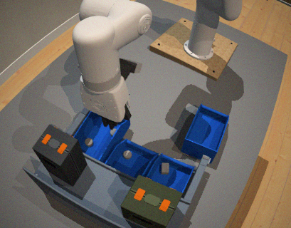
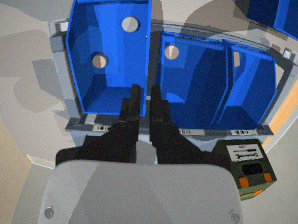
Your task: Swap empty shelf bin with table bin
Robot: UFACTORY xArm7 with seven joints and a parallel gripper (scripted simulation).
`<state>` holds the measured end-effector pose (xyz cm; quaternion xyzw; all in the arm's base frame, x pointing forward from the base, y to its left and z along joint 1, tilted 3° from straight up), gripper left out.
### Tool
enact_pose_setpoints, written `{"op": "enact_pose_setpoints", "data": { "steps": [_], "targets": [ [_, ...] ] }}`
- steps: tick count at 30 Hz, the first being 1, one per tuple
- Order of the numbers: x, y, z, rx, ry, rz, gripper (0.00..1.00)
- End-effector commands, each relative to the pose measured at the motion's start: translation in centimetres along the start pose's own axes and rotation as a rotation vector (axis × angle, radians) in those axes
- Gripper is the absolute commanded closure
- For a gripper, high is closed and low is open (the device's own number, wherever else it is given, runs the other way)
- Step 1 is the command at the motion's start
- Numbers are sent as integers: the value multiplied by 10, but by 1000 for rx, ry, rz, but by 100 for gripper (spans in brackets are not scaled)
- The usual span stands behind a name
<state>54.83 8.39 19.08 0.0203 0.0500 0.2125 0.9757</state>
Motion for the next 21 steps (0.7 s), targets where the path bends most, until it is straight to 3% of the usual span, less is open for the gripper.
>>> {"op": "enact_pose_setpoints", "data": {
  "steps": [1, 21],
  "targets": [
    [1, 0, 5, -2, -6, 0, 90],
    [0, 0, 11, -2, -6, 0, 90]
  ]
}}
Point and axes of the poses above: the point where the finger pads meet when closed, its own z axis back along the fingers, its own y axis across the jaws, x = y × z, the point moved 6 cm from there along z, back along the fingers, and after that the axes turned 7 degrees about z, right-handed, at the moved point
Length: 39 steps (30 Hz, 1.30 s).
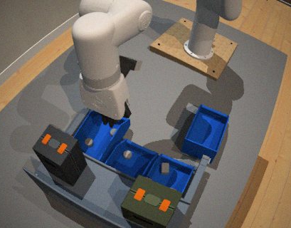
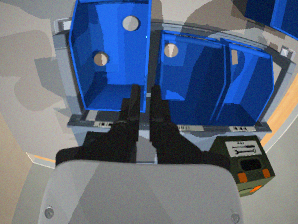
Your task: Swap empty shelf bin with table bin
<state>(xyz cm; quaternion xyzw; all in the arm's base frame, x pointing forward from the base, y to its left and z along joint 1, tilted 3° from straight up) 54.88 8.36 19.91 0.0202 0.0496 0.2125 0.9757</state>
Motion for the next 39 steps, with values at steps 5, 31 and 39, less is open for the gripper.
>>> {"op": "enact_pose_setpoints", "data": {
  "steps": [5, 31, 39],
  "targets": [
    [1, 0, 2, -2, -5, 0, 100],
    [-7, -4, 2, -9, -10, -108, 100],
    [-50, -22, -4, -17, -38, -589, 100]
  ]
}}
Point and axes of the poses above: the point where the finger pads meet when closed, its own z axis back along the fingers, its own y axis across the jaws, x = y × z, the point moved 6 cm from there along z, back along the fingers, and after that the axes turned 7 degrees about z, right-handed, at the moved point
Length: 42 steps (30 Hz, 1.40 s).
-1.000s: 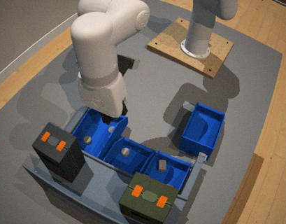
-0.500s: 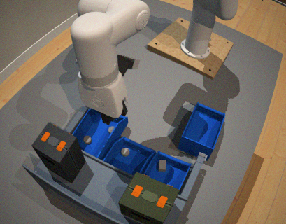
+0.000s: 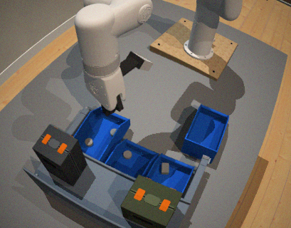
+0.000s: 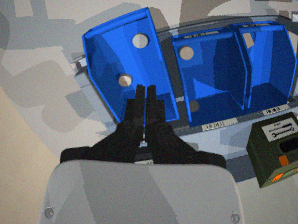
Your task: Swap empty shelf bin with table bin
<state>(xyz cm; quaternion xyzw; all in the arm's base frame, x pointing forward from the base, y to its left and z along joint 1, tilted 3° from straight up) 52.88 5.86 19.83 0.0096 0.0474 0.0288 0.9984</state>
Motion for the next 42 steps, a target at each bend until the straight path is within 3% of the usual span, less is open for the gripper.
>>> {"op": "enact_pose_setpoints", "data": {
  "steps": [1, 4, 5, 12, 18, 42],
  "targets": [
    [-23, -20, -3, -5, -32, -278, 100],
    [-29, -25, -5, -2, -32, -339, 100],
    [-36, -29, -8, 1, -42, -515, 100],
    [-73, -50, -27, 32, -28, -847, 100],
    [-86, -54, -34, 53, -38, -1196, 100],
    [-87, -54, -34, 53, -38, -1199, 100]
  ]
}}
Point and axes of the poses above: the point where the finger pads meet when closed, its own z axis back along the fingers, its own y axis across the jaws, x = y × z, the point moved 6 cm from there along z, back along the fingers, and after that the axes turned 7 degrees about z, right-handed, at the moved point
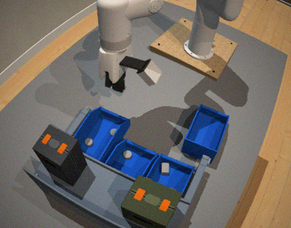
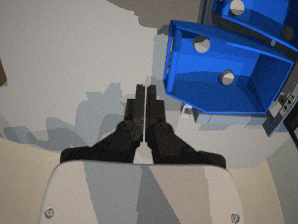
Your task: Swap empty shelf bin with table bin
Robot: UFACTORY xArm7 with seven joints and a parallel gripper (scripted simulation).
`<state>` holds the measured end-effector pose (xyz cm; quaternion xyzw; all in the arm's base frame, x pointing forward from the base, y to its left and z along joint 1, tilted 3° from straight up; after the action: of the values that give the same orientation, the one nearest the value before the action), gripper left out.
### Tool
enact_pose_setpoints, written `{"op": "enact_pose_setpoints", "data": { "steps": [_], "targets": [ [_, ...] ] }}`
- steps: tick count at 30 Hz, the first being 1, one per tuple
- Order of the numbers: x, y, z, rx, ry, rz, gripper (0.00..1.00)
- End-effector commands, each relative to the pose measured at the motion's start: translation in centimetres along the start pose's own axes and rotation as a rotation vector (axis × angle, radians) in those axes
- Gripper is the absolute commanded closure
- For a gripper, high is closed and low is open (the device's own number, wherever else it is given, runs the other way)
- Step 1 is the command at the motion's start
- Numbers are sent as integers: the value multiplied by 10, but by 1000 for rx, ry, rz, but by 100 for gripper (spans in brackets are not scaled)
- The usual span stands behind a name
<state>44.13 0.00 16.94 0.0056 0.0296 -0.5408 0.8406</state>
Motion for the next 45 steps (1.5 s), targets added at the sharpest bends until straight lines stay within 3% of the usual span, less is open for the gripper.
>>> {"op": "enact_pose_setpoints", "data": {
  "steps": [1, 30, 45],
  "targets": [
    [1, 1, 2, 4, -2, 0, 100],
    [0, 1, -9, 4, -3, 0, 100],
    [0, 1, -50, 4, -3, 0, 100]
  ]
}}
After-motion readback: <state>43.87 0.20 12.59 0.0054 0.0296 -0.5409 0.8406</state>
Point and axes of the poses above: the point where the finger pads meet when closed, its own z axis back along the fingers, its own y axis across the jaws, x = y × z, the point moved 6 cm from there along z, back along the fingers, and after that the axes turned 7 degrees about z, right-handed, at the moved point
